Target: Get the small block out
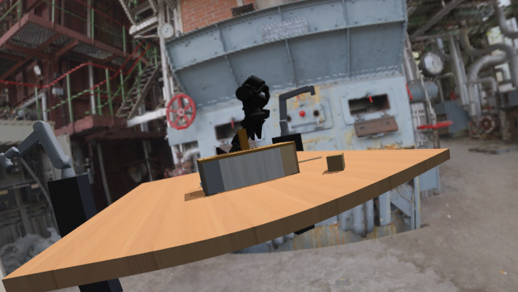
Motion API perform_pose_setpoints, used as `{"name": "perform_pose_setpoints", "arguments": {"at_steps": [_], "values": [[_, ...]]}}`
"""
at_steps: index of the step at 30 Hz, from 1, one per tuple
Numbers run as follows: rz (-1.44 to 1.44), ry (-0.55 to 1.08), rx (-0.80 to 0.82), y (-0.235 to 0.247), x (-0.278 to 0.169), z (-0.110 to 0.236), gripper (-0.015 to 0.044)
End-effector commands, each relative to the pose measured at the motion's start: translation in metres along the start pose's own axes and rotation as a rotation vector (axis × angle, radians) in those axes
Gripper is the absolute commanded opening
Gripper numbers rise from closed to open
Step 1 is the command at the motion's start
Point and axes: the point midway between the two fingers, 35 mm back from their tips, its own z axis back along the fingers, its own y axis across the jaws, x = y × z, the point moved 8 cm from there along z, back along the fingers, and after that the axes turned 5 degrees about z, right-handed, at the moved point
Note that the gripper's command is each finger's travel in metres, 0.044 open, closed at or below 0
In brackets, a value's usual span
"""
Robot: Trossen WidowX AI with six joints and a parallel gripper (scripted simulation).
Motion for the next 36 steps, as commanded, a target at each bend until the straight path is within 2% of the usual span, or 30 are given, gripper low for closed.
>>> {"name": "perform_pose_setpoints", "arguments": {"at_steps": [1,31,36], "values": [[0.001,0.002,0.007,-0.001,-0.009,-0.002,0.0400],[0.001,0.003,0.007,0.005,-0.059,-0.001,0.0400],[0.000,0.002,0.001,0.004,-0.051,0.001,0.0400]]}}
